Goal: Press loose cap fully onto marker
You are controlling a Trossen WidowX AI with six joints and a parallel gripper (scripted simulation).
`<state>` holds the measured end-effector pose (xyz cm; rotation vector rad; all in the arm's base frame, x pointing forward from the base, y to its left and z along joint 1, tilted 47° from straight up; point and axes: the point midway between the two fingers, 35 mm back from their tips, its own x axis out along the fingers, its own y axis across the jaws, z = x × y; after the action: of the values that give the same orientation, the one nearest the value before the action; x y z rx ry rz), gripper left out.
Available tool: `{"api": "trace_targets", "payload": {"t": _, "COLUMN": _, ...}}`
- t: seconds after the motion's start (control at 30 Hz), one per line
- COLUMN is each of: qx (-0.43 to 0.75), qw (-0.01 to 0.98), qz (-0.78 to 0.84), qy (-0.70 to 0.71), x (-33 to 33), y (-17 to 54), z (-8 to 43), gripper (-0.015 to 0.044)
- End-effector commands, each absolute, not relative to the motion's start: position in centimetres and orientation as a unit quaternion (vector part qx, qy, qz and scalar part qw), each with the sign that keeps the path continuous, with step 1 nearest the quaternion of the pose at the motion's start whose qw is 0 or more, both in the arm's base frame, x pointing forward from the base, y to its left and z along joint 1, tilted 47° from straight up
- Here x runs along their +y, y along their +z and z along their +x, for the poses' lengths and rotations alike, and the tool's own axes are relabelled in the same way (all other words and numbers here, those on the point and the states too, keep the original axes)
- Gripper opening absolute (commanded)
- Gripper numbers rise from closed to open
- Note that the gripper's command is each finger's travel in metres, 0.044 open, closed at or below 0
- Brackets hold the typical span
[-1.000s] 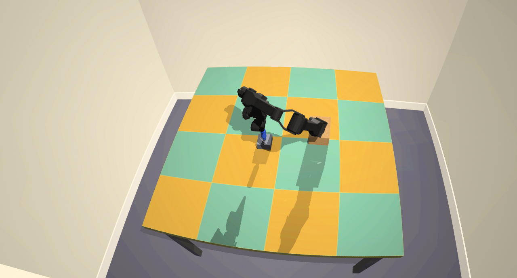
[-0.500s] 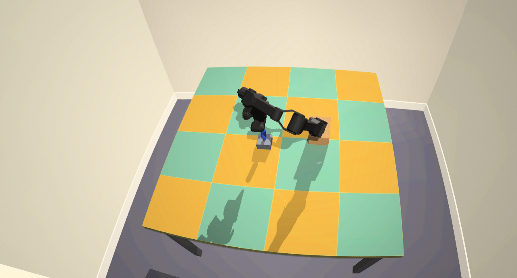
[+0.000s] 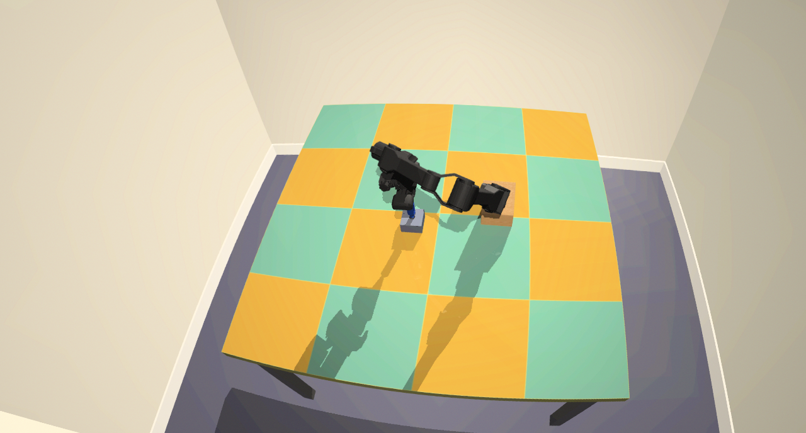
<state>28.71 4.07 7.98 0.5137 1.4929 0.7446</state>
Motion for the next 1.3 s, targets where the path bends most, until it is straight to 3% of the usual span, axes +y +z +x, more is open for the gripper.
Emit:
{"api": "trace_targets", "payload": {"t": 0.0, "qx": 0.657, "qw": 0.64, "qz": 0.229, "qy": 0.327, "x": 4.6, "y": 7.5, "z": 28.5, "gripper": 0.0}}
{"api": "trace_targets", "payload": {"t": 0.47, "qx": 0.655, "qw": 0.643, "qz": 0.226, "qy": 0.326, "x": 4.8, "y": 7.3, "z": 28.7, "gripper": 0.0}}
{"api": "trace_targets", "payload": {"t": 0.8, "qx": 0.656, "qw": 0.642, "qz": 0.227, "qy": 0.325, "x": -1.6, "y": 13.3, "z": 29.3, "gripper": 0.0}}
{"api": "trace_targets", "payload": {"t": 1.27, "qx": 0.656, "qw": 0.642, "qz": 0.227, "qy": 0.325, "x": -1.6, "y": 13.3, "z": 29.3, "gripper": 0.0368}}
